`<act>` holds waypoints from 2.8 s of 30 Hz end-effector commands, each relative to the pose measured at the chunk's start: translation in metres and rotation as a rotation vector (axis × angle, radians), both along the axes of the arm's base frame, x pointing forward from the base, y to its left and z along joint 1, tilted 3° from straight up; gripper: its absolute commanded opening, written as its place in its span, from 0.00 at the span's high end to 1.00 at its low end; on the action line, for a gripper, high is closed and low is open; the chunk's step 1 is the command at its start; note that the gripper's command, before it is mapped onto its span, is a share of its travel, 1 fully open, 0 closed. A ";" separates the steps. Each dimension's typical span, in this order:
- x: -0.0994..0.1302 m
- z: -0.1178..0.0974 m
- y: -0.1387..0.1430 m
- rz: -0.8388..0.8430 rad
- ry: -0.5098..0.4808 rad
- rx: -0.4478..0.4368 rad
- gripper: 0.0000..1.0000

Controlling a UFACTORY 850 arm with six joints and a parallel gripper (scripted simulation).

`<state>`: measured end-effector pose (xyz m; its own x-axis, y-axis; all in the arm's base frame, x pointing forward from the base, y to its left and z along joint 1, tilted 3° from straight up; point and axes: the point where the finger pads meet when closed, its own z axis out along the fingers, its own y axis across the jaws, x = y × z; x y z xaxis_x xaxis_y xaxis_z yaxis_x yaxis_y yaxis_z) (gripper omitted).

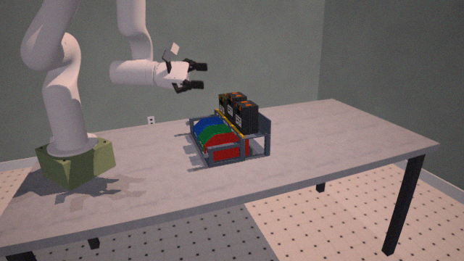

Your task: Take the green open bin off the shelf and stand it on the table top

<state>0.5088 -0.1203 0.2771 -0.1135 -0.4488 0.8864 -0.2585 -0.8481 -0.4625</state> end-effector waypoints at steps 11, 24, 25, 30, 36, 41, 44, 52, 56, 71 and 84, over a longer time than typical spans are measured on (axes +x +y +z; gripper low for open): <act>-0.055 -0.001 -0.006 0.000 -0.001 -0.001 0.00; -0.054 -0.001 -0.006 0.000 -0.001 -0.001 0.00; -0.054 -0.002 -0.006 0.000 -0.001 -0.001 0.00; -0.054 -0.002 -0.006 0.000 -0.001 -0.001 0.00; -0.054 -0.002 -0.006 0.000 -0.001 -0.001 0.00; -0.050 -0.001 -0.006 0.000 -0.001 -0.001 0.00; -0.047 -0.001 -0.005 0.000 -0.001 -0.001 0.00; -0.047 -0.001 -0.005 0.000 -0.001 -0.001 0.00; -0.046 -0.001 0.006 0.042 -0.001 -0.001 0.00; -0.039 -0.001 0.049 0.209 -0.001 -0.001 0.00; -0.030 -0.001 0.103 0.209 -0.001 -0.001 0.00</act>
